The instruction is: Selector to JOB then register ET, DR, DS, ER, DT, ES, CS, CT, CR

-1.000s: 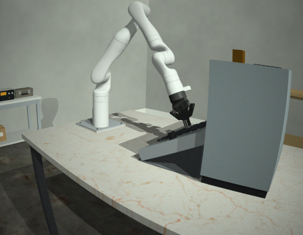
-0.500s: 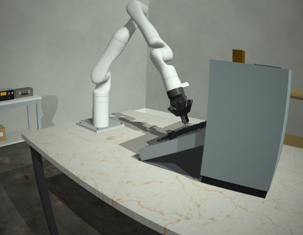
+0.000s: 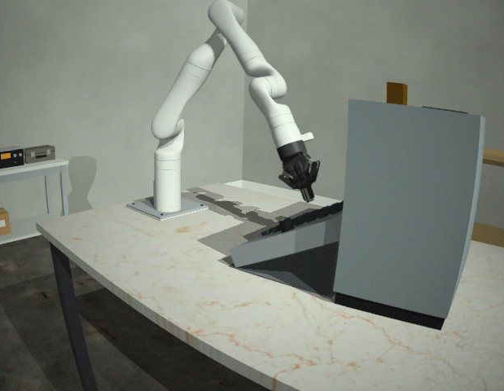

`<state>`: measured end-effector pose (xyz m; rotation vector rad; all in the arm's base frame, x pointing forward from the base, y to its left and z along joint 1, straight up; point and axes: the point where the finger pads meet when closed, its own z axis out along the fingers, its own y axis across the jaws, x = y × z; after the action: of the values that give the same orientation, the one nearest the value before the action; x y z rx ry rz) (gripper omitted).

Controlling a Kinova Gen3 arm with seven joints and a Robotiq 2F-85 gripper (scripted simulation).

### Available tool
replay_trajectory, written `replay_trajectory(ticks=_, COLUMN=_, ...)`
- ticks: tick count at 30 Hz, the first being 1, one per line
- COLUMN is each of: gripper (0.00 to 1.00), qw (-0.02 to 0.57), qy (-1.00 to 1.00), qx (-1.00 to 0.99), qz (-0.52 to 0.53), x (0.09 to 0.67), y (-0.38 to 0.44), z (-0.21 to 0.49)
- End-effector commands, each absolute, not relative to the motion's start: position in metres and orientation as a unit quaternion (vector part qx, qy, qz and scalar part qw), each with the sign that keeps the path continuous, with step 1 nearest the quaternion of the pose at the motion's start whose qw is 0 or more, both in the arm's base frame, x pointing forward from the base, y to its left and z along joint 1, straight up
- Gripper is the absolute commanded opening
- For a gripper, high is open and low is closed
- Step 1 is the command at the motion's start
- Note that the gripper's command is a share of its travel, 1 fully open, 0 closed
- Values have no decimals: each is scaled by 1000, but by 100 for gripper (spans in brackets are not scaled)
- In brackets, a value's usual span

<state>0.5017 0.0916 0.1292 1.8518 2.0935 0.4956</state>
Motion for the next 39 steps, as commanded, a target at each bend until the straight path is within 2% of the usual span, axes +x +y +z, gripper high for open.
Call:
replay_trajectory(ticks=1, gripper=10, qw=150, qy=728, qx=646, qz=173, x=500, y=92, z=131)
replay_trajectory(ticks=13, gripper=10, qw=154, qy=727, qx=646, qz=174, x=468, y=119, z=117)
replay_trajectory(ticks=39, gripper=10, qw=153, qy=729, qx=644, qz=175, x=479, y=123, z=97)
